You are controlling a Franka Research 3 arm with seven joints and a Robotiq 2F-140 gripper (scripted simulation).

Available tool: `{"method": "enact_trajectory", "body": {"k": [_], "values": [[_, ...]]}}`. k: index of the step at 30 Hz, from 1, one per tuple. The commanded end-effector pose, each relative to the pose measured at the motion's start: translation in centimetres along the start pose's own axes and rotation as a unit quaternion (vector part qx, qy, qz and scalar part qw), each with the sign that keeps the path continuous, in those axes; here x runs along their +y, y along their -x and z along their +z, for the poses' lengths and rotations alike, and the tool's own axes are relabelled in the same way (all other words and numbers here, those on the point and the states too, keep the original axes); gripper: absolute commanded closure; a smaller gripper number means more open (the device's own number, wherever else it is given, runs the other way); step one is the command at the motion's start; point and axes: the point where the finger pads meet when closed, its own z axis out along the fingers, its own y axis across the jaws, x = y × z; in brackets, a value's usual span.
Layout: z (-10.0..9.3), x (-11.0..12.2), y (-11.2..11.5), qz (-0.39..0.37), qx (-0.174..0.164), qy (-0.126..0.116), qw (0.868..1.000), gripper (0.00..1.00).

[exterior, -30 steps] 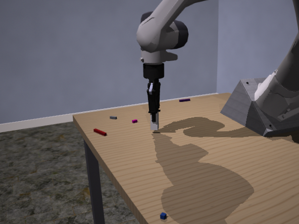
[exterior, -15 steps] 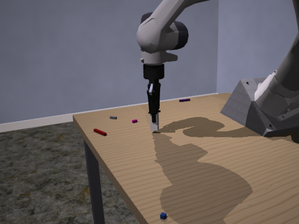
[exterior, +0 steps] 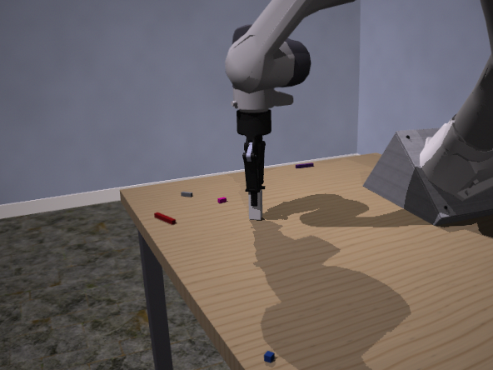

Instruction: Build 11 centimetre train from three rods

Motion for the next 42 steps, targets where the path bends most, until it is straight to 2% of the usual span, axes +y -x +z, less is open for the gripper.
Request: {"method": "enact_trajectory", "body": {"k": [1, 34, 42], "values": [[0.11, -0.02, 0.08, -0.002, -0.002, -0.001, 1.0, 0.88], [0.11, -0.02, 0.08, -0.002, -0.002, -0.001, 1.0, 0.88], [0.11, -0.02, 0.08, -0.002, -0.002, -0.001, 1.0, 0.81]]}}
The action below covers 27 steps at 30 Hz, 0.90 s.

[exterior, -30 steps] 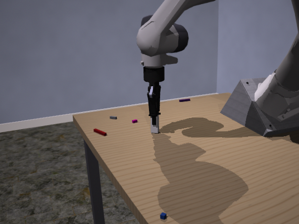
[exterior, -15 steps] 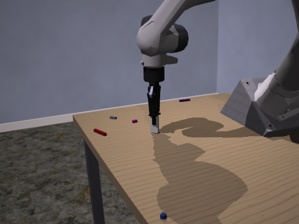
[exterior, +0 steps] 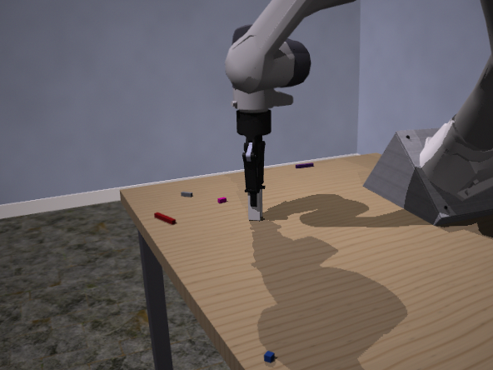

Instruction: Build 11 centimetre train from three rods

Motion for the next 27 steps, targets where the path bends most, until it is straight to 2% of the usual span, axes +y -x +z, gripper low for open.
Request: {"method": "enact_trajectory", "body": {"k": [1, 5, 18, 24, 27], "values": [[0.1, 0.0, 0.0, -0.001, -0.001, 0.0, 1.0, 0.81], [0.1, 0.0, 0.0, -0.001, -0.001, 0.0, 1.0, 0.77], [0.0, 0.0, 0.0, -0.001, -0.001, 0.0, 1.0, 0.77], [-0.6, 0.0, 0.0, -0.001, -0.001, 0.0, 1.0, 0.77], [-1.6, 0.0, 0.0, -0.001, -0.001, 0.0, 1.0, 0.77]]}}
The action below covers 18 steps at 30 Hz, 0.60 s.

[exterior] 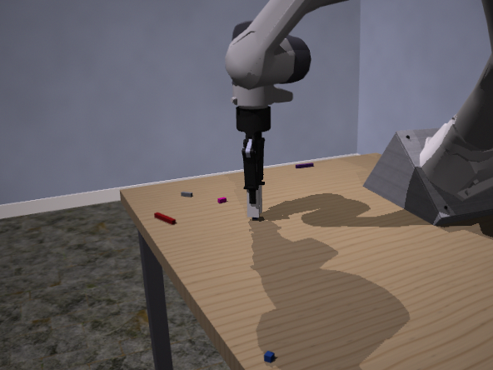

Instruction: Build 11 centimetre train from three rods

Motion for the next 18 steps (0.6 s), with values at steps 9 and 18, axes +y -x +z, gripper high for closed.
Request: {"method": "enact_trajectory", "body": {"k": [9, 18], "values": [[-5.5, 0.0, -0.1, 0.001, 0.002, 0.001, 1.0, 0.77], [-7.9, 0.0, -0.1, 0.001, 0.002, 0.001, 1.0, 0.77]]}}
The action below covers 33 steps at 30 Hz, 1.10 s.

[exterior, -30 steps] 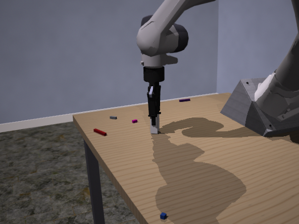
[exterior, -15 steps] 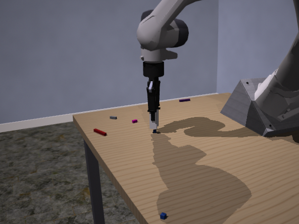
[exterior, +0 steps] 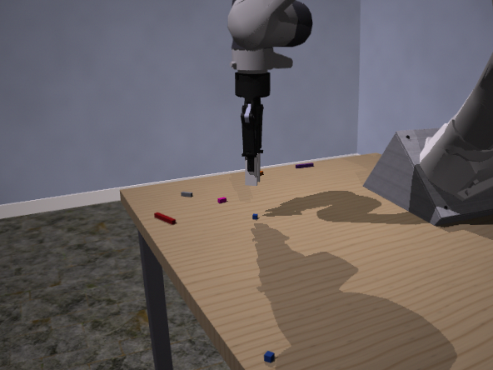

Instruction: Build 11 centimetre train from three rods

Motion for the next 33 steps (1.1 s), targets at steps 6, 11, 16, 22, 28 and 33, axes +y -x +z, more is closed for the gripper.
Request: {"method": "enact_trajectory", "body": {"k": [6, 11, 16, 22, 28, 33], "values": [[-0.7, 0.3, -0.5, 0.006, 0.009, 0.004, 1.0, 0.0], [-0.7, 0.3, -0.5, 0.006, 0.009, 0.004, 1.0, 0.0], [-0.7, 0.3, -0.5, 0.006, 0.009, 0.004, 1.0, 0.0], [-0.7, 0.3, -0.5, 0.006, 0.009, 0.004, 1.0, 0.0], [-0.9, -0.9, 0.4, -0.021, 0.009, 0.005, 1.0, 0.0], [-1.2, -4.4, 2.5, -0.095, 0.007, 0.009, 0.995, 0.0]]}}
